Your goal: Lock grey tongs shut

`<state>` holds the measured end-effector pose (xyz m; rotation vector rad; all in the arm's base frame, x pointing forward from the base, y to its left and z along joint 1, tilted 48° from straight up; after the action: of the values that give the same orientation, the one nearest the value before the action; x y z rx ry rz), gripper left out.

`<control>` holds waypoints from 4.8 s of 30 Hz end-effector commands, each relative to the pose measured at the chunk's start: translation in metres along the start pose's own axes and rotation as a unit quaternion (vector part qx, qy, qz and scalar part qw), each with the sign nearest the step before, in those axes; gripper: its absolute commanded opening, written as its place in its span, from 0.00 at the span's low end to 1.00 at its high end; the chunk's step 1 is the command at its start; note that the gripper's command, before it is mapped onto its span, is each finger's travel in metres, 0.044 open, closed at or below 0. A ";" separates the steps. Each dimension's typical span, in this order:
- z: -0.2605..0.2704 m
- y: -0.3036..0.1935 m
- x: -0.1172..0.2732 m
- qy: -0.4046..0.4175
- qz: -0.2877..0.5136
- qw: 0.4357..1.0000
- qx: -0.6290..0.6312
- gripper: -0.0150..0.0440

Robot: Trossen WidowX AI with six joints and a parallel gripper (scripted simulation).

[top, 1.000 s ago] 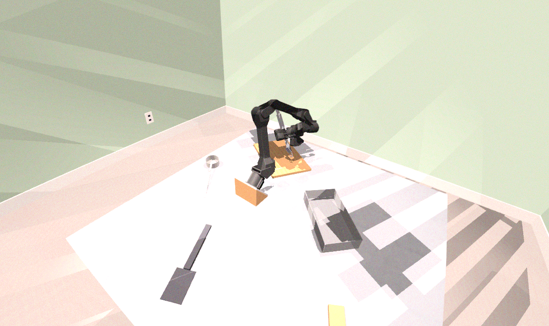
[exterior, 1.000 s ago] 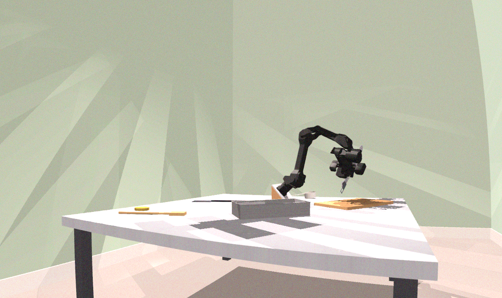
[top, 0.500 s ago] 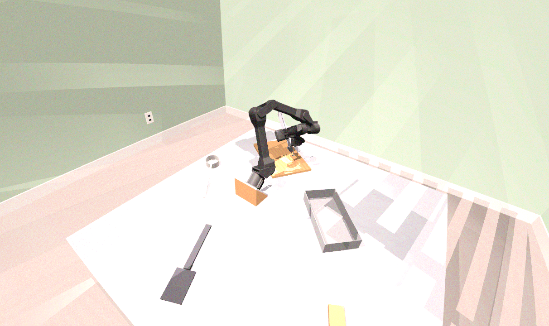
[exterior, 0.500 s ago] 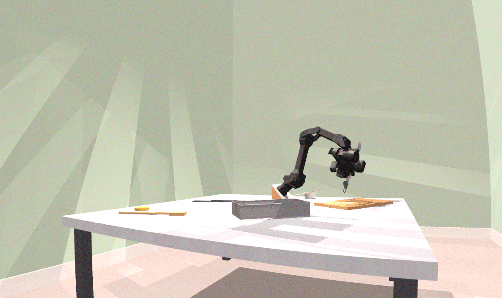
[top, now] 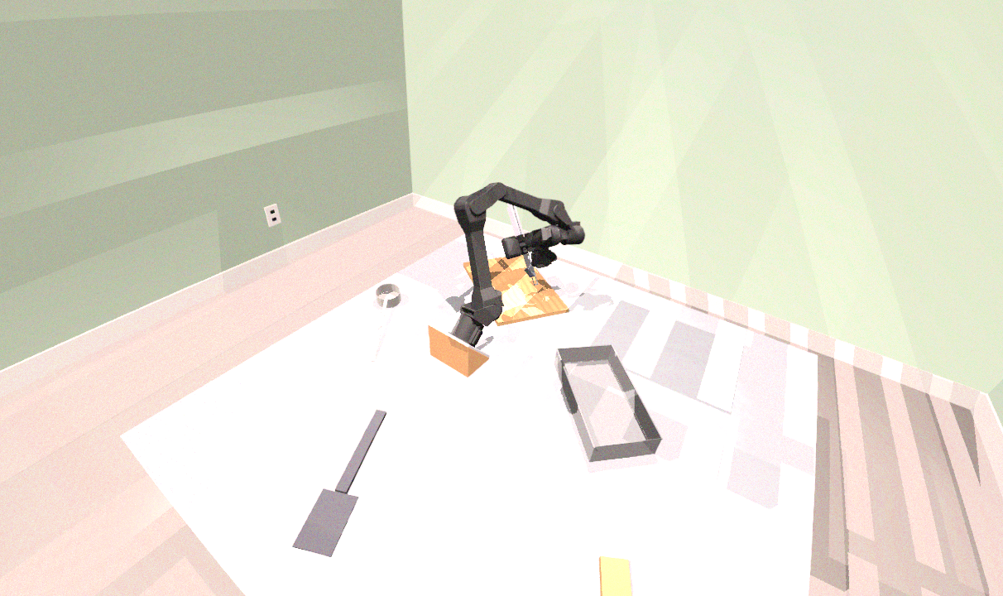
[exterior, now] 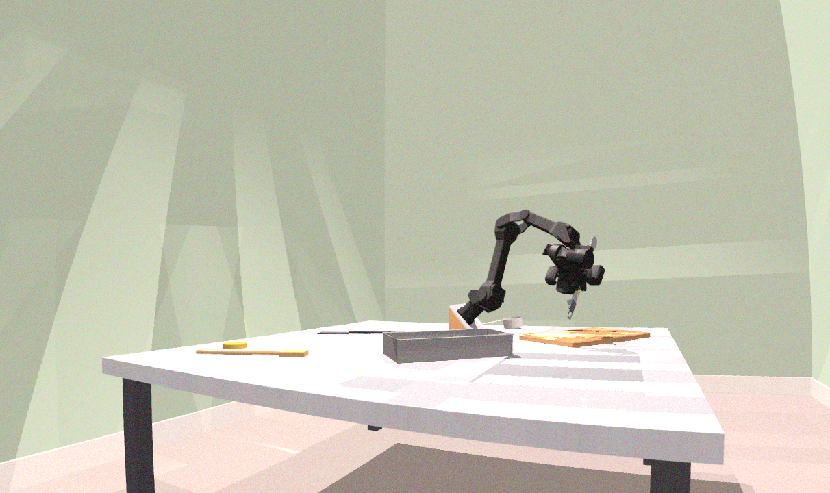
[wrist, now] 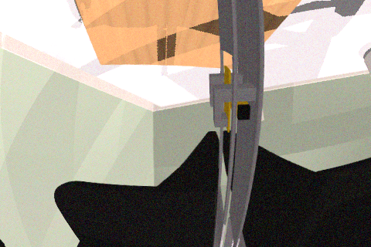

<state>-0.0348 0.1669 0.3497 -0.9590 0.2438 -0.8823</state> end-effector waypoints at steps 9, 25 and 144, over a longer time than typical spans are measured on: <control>0.000 -0.002 0.000 0.001 0.004 1.000 0.004 0.00; -0.013 0.003 -0.010 -0.063 -0.063 0.995 -0.048 0.00; 0.001 -0.009 -0.042 0.075 -0.422 0.903 -0.029 0.00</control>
<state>-0.0649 0.1921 0.3545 -1.0641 -0.0290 -1.7575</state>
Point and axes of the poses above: the point midway between the two fingers, 35 mm back from their tips, its own x axis back along the fingers, its own z axis across the jaws, y = z × x, the point moved 1 cm from there along x, back along the fingers, and after that the axes turned 11 degrees about -x, right-handed, at the moved point
